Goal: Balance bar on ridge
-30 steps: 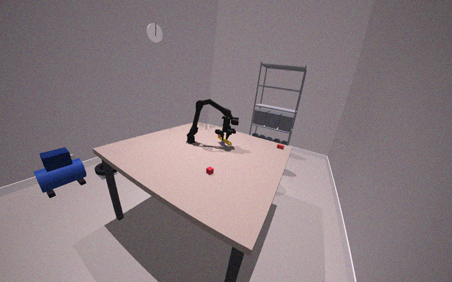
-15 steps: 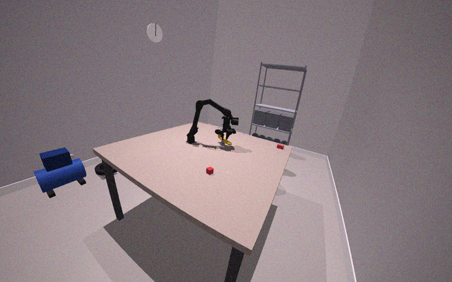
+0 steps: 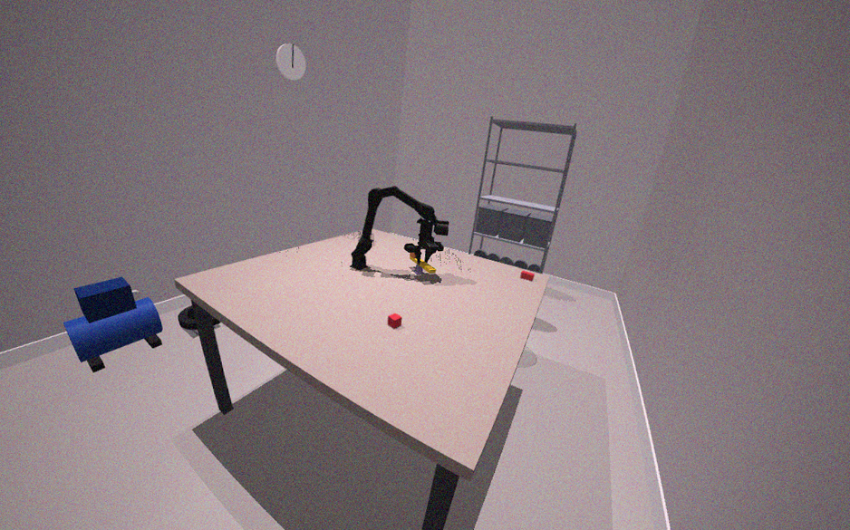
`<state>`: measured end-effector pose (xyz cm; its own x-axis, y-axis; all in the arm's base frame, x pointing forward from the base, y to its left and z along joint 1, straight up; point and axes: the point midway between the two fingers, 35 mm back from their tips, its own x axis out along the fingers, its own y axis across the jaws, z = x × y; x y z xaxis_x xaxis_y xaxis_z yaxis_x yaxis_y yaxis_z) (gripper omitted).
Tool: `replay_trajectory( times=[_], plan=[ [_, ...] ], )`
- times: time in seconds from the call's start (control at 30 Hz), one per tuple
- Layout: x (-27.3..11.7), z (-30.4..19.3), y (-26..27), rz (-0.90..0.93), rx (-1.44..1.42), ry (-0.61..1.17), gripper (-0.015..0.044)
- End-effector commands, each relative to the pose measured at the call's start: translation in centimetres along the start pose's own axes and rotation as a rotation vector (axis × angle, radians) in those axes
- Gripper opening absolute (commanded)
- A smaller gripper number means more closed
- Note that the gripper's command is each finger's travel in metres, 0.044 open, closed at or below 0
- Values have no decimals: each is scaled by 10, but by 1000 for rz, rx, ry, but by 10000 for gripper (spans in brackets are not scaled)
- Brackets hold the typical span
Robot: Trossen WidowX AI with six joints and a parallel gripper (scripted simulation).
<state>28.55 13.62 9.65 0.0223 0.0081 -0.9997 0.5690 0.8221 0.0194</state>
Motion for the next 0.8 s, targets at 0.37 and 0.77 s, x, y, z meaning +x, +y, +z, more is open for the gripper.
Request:
replay_trajectory(
  times=[0.37,0.77],
  plan=[
    [2,0,0,2,4,2,0],
    [3,0,0,2,4,2,0]
  ],
)
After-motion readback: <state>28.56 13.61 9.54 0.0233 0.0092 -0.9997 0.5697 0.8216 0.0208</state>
